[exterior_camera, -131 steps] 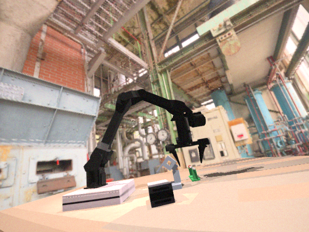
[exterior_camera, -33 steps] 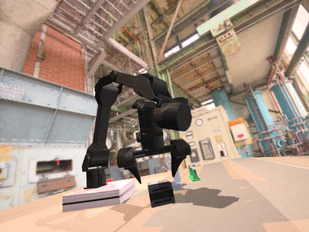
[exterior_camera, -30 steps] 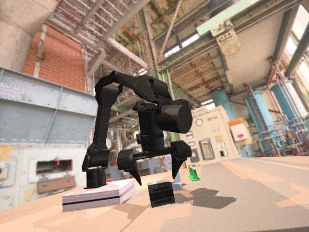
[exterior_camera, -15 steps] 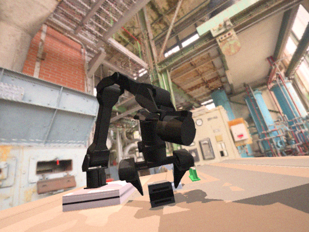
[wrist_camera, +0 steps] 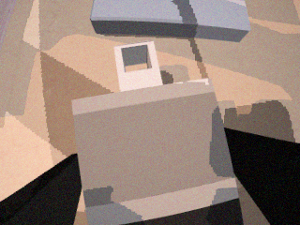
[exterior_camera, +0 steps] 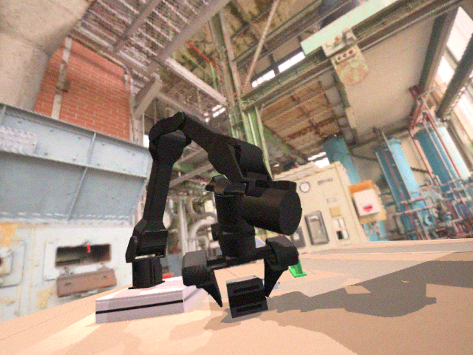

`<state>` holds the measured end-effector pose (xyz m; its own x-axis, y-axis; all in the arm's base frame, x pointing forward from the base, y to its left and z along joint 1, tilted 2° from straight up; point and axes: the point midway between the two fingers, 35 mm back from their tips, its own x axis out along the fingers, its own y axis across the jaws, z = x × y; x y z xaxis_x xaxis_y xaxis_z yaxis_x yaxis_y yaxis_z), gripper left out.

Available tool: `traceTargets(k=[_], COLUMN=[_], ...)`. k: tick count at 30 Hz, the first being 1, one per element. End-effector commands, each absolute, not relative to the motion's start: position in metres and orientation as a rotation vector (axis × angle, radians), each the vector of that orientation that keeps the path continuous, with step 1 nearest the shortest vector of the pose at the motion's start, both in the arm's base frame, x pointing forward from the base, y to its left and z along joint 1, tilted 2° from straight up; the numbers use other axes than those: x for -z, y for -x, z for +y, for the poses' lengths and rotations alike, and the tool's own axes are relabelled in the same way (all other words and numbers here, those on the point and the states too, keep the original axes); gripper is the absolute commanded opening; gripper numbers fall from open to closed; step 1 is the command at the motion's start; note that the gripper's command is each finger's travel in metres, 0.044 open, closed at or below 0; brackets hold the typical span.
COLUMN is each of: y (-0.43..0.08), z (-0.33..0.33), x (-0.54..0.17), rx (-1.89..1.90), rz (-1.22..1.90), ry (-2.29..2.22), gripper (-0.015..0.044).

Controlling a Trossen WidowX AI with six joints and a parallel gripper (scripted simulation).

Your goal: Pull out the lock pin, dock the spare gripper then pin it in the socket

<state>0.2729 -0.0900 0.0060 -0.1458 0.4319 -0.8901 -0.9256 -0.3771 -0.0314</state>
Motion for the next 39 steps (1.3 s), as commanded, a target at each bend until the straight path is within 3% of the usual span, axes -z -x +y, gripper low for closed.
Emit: traceTargets(k=[1,3,11,19,39], y=[-0.273,-0.273,-0.273,-0.275,-0.267], z=[-0.089,-0.089,-0.089,-0.09,-0.086], x=[-0.004,-0.004,-0.004,-0.028,-0.124], rx=[-1.715,-1.715,-1.715,-1.715,-1.715], rz=[0.679,0.679,0.679,0.679,0.679], ry=[1.069,1.069,1.069,1.069,1.069], gripper=[0.0309,0.0256,0.0203,0.0,0.0])
